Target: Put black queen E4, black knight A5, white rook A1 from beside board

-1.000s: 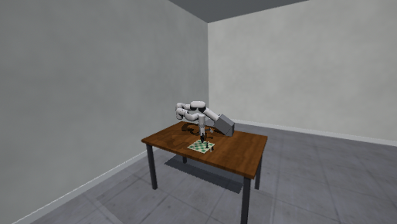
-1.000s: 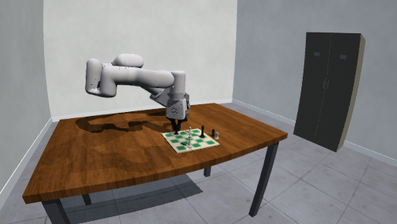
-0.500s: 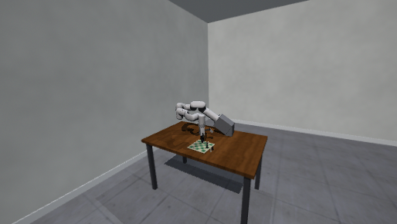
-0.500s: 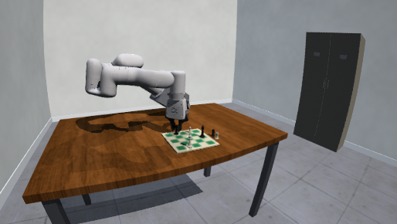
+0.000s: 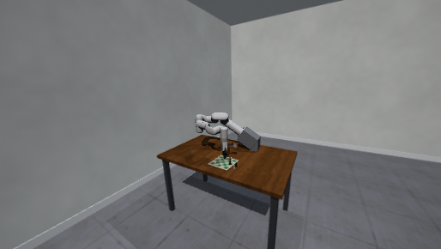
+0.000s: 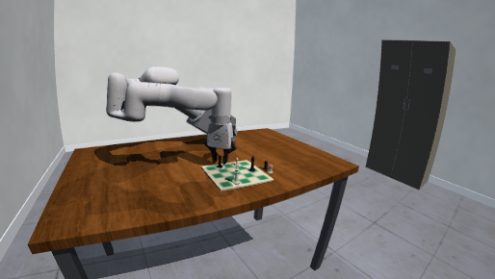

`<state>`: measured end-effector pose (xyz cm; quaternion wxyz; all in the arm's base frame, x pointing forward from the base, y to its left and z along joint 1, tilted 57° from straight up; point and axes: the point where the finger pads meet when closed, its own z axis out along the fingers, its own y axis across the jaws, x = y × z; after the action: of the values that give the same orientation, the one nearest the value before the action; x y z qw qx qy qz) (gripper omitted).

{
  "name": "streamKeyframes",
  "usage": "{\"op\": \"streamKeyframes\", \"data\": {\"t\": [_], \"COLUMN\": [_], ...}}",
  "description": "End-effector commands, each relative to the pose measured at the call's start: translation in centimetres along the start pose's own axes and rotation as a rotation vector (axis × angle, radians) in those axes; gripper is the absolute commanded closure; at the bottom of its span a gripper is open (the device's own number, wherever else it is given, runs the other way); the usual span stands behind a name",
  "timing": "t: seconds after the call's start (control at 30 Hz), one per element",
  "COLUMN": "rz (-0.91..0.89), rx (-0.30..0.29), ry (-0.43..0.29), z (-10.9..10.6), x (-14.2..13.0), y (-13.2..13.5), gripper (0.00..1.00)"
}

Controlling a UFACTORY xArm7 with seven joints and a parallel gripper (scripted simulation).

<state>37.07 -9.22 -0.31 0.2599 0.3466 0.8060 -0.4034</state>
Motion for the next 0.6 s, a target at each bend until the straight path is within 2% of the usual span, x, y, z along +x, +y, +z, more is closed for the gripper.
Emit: {"op": "streamKeyframes", "data": {"t": [0.0,0.13,0.3,0.37,0.57], "rz": [0.0,0.0,0.0,0.0,0.0], "rx": [-0.004,-0.004,-0.004,-0.004,-0.004], "ry": [-0.001,-0.001,-0.001,-0.001,-0.001], "z": [-0.3,-1.3,-3.6,-3.6,-6.8], "x": [0.0,0.0,0.0,0.0,0.0], "y": [0.1,0.1,0.1,0.1,0.1], "gripper": [0.58,0.58,0.58,0.58,0.58]}}
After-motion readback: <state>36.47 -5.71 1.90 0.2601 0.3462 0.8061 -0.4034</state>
